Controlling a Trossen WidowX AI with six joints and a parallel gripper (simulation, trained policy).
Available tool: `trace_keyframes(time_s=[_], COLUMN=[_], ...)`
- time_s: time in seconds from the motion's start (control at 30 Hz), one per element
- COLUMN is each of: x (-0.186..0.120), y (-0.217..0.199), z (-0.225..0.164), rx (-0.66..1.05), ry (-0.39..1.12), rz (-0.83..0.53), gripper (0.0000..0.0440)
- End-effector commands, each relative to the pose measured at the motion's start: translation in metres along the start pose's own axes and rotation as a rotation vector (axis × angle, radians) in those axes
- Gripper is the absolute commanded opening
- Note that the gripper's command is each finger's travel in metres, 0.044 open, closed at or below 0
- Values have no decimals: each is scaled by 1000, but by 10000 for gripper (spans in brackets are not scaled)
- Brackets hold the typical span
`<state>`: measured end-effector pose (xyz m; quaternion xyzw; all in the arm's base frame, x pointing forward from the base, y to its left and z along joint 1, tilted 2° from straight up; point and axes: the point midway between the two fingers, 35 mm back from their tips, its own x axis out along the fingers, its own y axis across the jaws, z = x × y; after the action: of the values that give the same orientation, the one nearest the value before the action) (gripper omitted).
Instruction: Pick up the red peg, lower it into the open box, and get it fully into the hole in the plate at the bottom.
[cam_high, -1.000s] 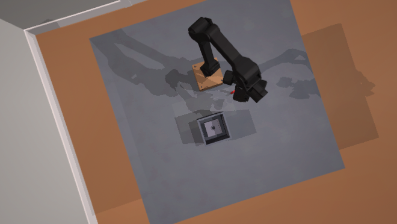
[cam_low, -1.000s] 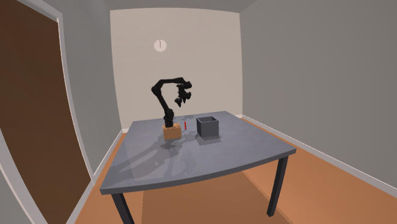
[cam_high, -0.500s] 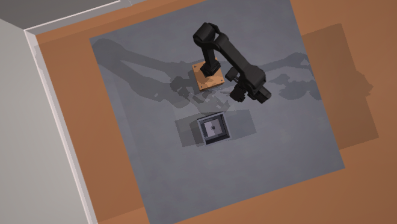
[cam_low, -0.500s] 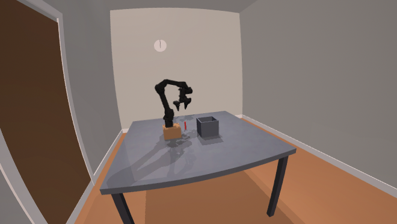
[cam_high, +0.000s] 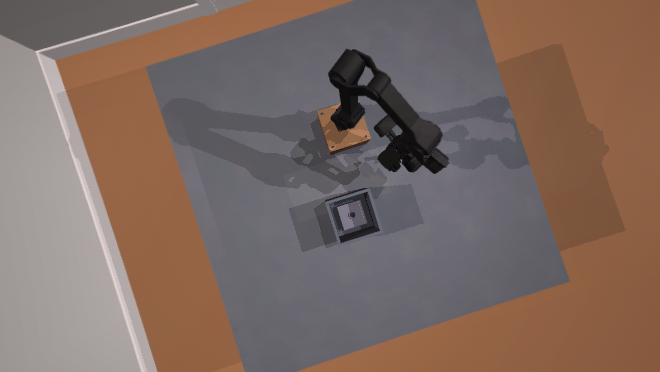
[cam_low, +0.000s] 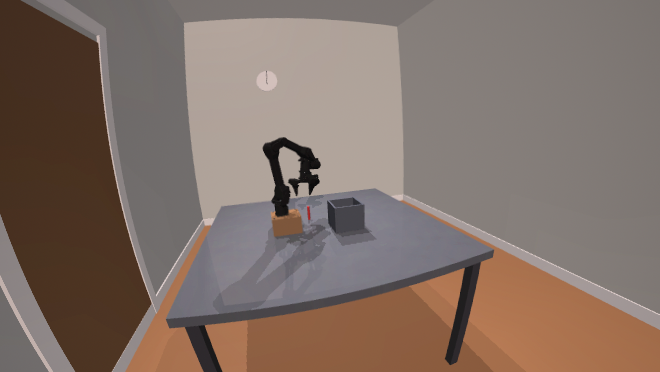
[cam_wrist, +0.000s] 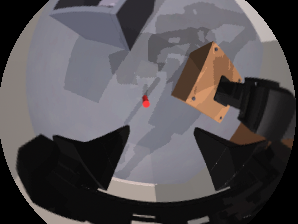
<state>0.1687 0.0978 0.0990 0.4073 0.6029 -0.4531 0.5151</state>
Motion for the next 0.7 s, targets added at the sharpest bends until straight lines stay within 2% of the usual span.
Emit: trace_keyframes(time_s=[0.0,0.67], x=[14,78], y=[1,16], z=[3,20], rx=[24,71], ry=[-34,-136], rz=[-18,-4], gripper=[440,417])
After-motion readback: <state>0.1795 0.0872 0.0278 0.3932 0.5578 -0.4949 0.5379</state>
